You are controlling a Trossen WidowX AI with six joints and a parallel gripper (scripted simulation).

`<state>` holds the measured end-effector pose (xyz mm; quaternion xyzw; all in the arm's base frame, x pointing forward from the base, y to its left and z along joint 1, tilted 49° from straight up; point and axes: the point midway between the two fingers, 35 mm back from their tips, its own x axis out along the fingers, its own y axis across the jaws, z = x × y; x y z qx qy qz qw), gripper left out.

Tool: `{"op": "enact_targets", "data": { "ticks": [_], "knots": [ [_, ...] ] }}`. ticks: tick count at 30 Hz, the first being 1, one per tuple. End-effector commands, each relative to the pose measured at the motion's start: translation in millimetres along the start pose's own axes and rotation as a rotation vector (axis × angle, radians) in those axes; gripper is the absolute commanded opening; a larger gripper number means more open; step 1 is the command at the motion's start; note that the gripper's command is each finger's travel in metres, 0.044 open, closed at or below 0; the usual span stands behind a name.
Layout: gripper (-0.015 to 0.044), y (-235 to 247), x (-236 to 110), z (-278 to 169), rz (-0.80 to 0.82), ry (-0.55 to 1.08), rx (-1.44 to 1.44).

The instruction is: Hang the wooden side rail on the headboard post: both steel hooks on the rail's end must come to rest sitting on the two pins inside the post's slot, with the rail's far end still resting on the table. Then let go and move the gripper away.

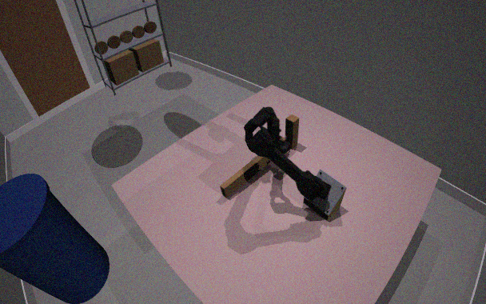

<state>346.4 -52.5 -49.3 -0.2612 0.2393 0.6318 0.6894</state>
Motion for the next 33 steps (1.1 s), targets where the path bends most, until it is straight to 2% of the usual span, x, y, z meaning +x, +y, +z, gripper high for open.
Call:
{"op": "enact_targets", "data": {
  "ticks": [1,33],
  "knots": [
    [0.0000,-0.3,-3.0,-2.6,-0.007,0.003,0.001],
    [0.0000,-0.2,-2.9,-5.9,-0.007,0.004,0.001]
  ]
}}
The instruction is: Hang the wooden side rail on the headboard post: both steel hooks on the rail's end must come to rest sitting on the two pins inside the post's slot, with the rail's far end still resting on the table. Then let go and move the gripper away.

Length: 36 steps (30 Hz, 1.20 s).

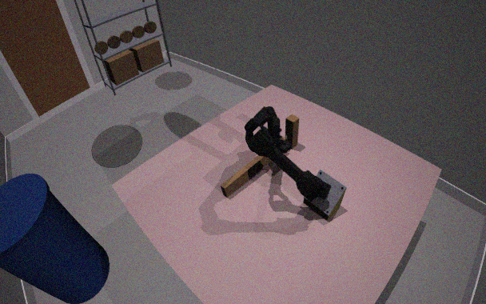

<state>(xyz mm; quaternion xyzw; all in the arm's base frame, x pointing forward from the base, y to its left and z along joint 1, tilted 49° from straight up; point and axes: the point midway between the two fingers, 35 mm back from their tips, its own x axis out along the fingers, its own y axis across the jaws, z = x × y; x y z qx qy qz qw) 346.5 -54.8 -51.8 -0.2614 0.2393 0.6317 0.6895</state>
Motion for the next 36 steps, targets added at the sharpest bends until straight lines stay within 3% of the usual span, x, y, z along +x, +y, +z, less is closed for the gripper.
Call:
{"op": "enact_targets", "data": {
  "ticks": [1,36],
  "knots": [
    [0.0000,-0.2,-2.7,-2.7,-0.007,0.003,0.001],
    [0.0000,-0.5,-2.7,-6.2,-0.007,0.004,0.000]
  ]
}}
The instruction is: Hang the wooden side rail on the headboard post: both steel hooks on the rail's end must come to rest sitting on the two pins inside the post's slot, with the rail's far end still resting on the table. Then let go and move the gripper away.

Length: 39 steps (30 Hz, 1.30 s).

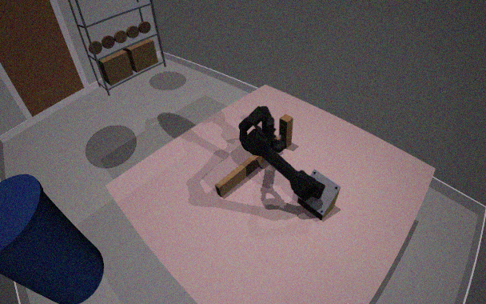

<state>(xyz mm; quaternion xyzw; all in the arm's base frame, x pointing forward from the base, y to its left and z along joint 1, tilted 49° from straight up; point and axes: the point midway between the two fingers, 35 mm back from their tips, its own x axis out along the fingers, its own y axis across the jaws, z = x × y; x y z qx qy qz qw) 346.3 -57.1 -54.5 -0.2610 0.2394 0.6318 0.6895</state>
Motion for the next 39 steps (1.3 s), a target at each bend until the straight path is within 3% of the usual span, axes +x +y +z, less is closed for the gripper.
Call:
{"op": "enact_targets", "data": {
  "ticks": [1,39],
  "knots": [
    [0.0000,-0.8,-2.7,-2.7,-0.007,0.004,0.000],
    [0.0000,-1.5,-2.5,-6.6,-0.007,0.004,0.000]
  ]
}}
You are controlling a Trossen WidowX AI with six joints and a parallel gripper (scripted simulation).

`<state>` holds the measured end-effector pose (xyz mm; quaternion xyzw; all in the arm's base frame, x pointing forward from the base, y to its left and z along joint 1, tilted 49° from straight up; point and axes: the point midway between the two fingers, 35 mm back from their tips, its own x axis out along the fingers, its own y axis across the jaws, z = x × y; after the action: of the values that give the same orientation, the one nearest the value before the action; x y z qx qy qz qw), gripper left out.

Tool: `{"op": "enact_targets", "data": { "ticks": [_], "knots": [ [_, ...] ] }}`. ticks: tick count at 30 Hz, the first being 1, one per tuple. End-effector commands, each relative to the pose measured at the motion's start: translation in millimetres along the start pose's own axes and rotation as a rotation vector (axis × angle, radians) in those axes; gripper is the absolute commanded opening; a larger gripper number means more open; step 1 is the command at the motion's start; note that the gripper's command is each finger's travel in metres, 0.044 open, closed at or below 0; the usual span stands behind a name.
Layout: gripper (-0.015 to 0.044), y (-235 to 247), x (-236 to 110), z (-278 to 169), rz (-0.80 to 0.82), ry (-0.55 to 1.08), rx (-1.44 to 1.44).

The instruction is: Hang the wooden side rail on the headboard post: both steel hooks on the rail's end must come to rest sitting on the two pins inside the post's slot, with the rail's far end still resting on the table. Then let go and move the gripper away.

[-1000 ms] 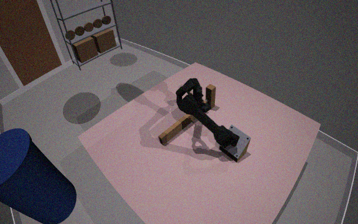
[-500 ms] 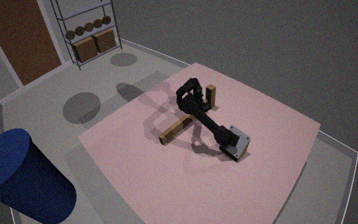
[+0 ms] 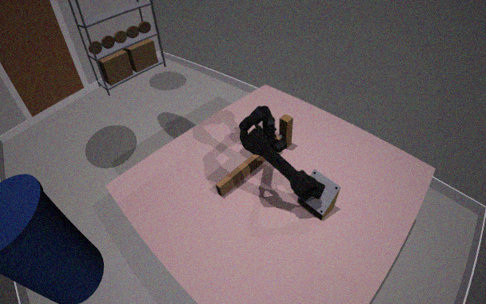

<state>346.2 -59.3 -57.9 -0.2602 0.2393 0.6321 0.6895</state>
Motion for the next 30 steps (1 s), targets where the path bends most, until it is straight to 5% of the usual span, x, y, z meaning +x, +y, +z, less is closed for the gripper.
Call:
{"op": "enact_targets", "data": {
  "ticks": [1,30],
  "knots": [
    [0.0000,-1.7,-3.2,-2.6,-0.008,0.006,-0.001],
    [0.0000,-1.6,-3.1,-5.6,-0.008,0.006,-0.001]
  ]
}}
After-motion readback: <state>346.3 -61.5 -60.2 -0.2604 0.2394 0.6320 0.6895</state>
